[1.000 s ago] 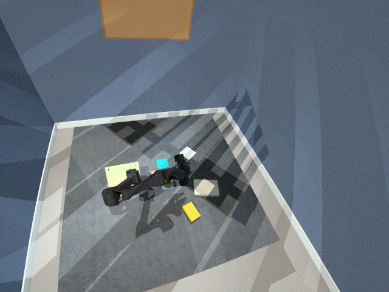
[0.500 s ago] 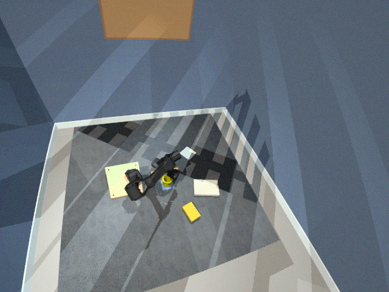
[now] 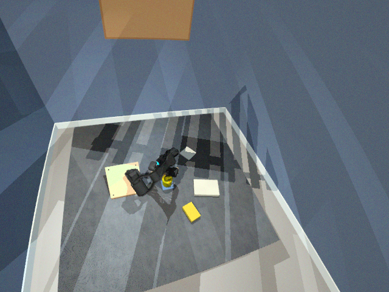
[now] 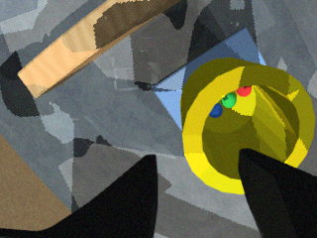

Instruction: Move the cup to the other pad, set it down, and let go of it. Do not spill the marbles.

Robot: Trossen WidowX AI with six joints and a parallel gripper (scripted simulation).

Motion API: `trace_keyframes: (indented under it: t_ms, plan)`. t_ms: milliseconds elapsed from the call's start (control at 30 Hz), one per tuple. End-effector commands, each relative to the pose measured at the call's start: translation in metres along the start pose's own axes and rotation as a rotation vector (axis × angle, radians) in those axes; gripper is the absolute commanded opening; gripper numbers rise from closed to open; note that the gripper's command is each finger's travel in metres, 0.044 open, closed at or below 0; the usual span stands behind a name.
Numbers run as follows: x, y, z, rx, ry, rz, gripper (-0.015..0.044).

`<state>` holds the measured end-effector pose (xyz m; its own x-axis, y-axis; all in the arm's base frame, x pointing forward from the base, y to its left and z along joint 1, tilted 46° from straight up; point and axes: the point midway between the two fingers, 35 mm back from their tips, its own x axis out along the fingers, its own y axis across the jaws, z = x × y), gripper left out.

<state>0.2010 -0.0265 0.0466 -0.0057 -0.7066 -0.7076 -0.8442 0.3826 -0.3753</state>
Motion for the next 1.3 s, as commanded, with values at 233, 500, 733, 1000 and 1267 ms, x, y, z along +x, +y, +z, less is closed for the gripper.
trace_keyframes:
  t_ms: [233, 500, 733, 1000, 1267]
  plan:
    - [0.017, -0.001, 0.001, -0.007, 0.003, -0.001, 0.0167]
    - [0.030, -0.001, 0.001, -0.007, 0.003, -0.001, 0.0167]
    - [0.042, -0.001, 0.001, -0.006, 0.004, -0.002, 0.0167]
    - [0.055, -0.001, -0.001, -0.006, 0.007, -0.003, 0.0167]
    - [0.060, 0.000, -0.002, -0.006, 0.009, -0.004, 0.0167]
